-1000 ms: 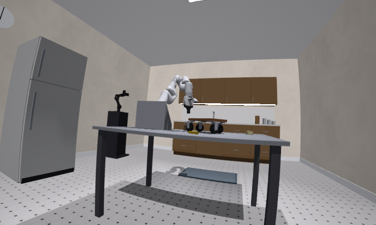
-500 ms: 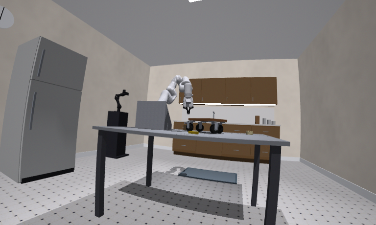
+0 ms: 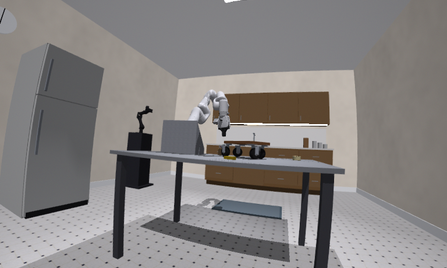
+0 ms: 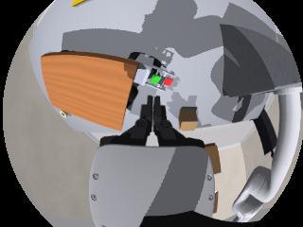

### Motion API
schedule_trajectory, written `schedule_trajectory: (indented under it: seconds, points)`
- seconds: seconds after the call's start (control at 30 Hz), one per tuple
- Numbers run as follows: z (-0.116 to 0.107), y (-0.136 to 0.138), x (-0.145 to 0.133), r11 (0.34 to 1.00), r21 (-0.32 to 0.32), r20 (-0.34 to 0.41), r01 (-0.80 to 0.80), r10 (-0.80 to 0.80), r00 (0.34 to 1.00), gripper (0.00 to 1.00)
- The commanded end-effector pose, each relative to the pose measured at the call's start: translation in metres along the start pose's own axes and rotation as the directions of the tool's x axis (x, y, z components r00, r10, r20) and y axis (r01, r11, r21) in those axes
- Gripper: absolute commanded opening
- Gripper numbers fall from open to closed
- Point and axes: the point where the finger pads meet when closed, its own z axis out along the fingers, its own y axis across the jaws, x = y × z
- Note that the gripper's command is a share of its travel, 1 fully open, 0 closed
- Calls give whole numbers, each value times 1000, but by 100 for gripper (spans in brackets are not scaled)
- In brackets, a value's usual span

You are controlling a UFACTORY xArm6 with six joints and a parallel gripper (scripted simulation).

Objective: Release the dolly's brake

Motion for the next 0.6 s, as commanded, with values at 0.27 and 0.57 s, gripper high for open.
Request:
schedule_trajectory:
  seconds: [0.27, 0.57]
  points:
    - [-1, -1, 0, 937, -39, -63, -347, 344, 937, 0]
    - [-1, -1, 0, 937, -39, -63, -347, 344, 937, 0]
